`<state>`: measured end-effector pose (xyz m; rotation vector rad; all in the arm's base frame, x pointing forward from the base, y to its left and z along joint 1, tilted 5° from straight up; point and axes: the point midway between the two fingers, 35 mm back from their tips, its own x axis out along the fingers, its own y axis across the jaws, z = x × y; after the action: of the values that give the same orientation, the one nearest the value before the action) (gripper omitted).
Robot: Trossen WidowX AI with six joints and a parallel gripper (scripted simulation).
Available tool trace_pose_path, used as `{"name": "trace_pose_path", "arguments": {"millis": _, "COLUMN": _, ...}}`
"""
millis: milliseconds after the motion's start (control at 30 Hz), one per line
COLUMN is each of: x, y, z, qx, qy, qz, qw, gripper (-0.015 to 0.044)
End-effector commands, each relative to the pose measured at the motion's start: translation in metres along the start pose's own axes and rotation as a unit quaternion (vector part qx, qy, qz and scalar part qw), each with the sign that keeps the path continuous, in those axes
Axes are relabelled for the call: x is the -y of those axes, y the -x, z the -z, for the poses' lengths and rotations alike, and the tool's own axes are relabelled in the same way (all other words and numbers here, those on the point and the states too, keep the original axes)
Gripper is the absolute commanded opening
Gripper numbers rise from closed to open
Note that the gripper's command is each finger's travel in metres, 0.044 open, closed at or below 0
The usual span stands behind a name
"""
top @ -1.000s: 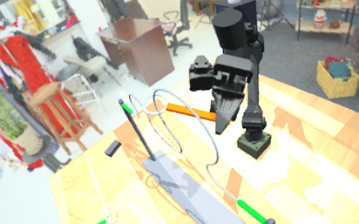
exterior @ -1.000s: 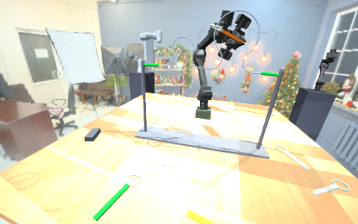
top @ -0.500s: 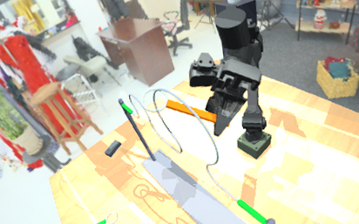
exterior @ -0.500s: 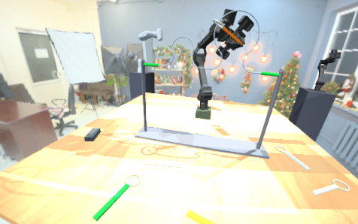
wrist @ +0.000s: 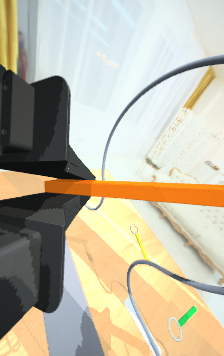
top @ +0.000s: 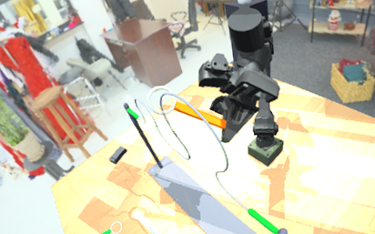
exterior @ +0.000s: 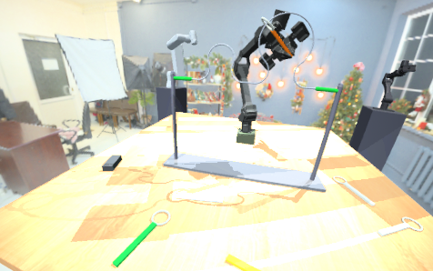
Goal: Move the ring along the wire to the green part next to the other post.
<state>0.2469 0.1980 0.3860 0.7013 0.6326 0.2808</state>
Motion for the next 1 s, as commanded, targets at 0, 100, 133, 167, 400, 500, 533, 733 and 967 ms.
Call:
{"name": "trace_pose_path", "arguments": {"millis": 0, "x": 0.000, "y": 0.001, "z": -0.002, "qx": 0.006, "qy": 0.021, "qz": 0.010, "qw": 1.000, "gripper": -0.0150}}
{"name": "trace_pose_path", "arguments": {"millis": 100, "x": 0.001, "y": 0.001, "z": -0.002, "qx": 0.008, "qy": 0.038, "qz": 0.019, "qw": 0.999, "gripper": -0.0150}}
{"name": "trace_pose_path", "arguments": {"millis": 133, "x": 0.001, "y": 0.001, "z": -0.002, "qx": 0.009, "qy": 0.043, "qz": 0.022, "qw": 0.999, "gripper": -0.0150}}
{"name": "trace_pose_path", "arguments": {"millis": 167, "x": 0.002, "y": 0.001, "z": -0.002, "qx": 0.010, "qy": 0.048, "qz": 0.025, "qw": 0.998, "gripper": -0.0150}}
{"name": "trace_pose_path", "arguments": {"millis": 400, "x": 0.004, "y": 0.000, "z": -0.002, "qx": 0.015, "qy": 0.086, "qz": 0.046, "qw": 0.995, "gripper": -0.0150}}
{"name": "trace_pose_path", "arguments": {"millis": 500, "x": 0.005, "y": 0.000, "z": -0.003, "qx": 0.017, "qy": 0.102, "qz": 0.055, "qw": 0.993, "gripper": -0.0150}}
{"name": "trace_pose_path", "arguments": {"millis": 533, "x": 0.005, "y": 0.000, "z": -0.003, "qx": 0.018, "qy": 0.107, "qz": 0.058, "qw": 0.992, "gripper": -0.0150}}
{"name": "trace_pose_path", "arguments": {"millis": 733, "x": 0.008, "y": 0.000, "z": -0.003, "qx": 0.022, "qy": 0.139, "qz": 0.076, "qw": 0.987, "gripper": -0.0150}}
{"name": "trace_pose_path", "arguments": {"millis": 967, "x": 0.010, "y": 0.000, "z": -0.004, "qx": 0.027, "qy": 0.177, "qz": 0.097, "qw": 0.979, "gripper": -0.0150}}
